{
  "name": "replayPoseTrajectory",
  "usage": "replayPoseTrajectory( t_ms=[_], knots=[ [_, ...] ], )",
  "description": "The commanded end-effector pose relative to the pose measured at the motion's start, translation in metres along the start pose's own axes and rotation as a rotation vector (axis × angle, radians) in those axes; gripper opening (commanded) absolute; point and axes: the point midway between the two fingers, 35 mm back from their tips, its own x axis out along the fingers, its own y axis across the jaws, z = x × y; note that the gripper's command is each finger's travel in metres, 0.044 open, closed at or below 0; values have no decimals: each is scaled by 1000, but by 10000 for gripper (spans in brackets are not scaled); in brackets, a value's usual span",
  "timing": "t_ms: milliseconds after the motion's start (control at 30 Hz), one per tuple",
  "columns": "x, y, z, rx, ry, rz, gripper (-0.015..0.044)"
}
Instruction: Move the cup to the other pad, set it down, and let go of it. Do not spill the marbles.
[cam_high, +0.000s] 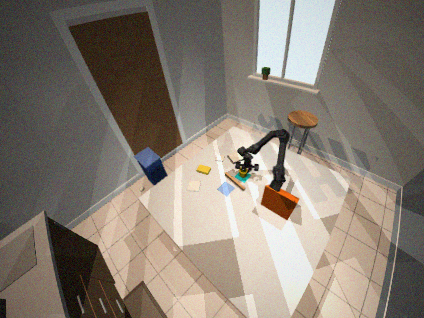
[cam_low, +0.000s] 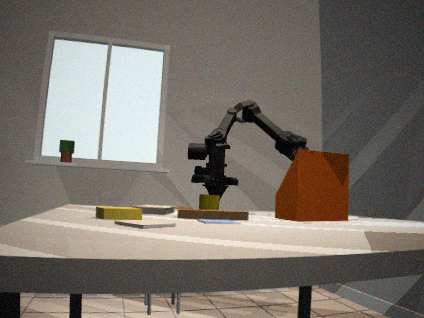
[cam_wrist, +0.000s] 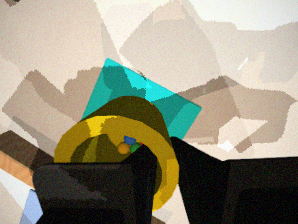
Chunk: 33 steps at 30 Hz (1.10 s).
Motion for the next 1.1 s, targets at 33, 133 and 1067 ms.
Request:
replayPoseTrajectory(
  t_ms=[33,133,1067],
  knots=[
    [0,0,0,1,0,0,131],
    [0,0,0,1,0,0,147],
    [-33,2,-2,-5,9,1,147]
  ],
)
